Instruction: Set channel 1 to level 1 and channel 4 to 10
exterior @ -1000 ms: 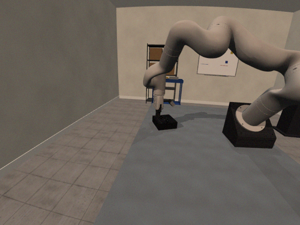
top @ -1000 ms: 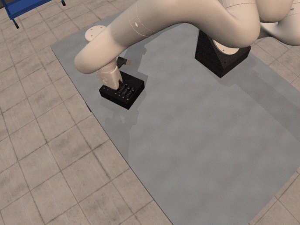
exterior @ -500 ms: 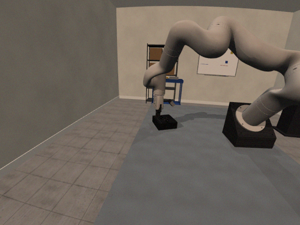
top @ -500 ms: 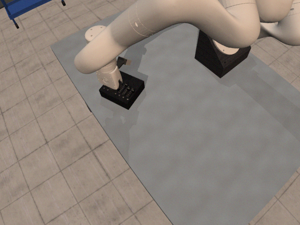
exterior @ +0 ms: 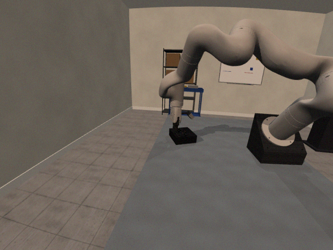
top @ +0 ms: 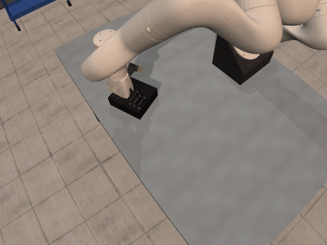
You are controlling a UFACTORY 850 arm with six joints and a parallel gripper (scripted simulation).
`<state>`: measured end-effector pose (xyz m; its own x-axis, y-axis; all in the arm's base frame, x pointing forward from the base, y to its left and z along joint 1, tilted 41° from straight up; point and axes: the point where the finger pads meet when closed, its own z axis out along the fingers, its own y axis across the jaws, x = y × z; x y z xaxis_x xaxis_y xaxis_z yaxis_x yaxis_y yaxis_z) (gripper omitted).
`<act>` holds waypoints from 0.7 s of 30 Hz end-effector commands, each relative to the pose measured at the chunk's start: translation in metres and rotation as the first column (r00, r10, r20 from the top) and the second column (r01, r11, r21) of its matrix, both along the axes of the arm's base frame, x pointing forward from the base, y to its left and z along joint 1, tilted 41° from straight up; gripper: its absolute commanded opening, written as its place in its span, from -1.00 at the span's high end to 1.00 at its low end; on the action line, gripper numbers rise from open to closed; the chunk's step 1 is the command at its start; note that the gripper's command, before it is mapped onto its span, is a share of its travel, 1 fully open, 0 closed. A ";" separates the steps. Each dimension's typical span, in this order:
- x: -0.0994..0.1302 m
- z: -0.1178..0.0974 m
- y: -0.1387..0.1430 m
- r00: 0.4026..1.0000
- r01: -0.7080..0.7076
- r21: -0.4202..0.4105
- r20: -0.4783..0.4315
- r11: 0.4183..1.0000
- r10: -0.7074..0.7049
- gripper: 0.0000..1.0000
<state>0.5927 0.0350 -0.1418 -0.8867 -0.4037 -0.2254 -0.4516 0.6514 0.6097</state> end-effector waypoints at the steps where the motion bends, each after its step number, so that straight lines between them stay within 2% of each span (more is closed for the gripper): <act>1: 0.001 -0.001 0.001 1.000 0.001 0.000 0.002 1.000 -0.001 1.00; 21: 0.001 -0.004 0.003 1.000 0.001 0.000 0.002 1.000 -0.001 1.00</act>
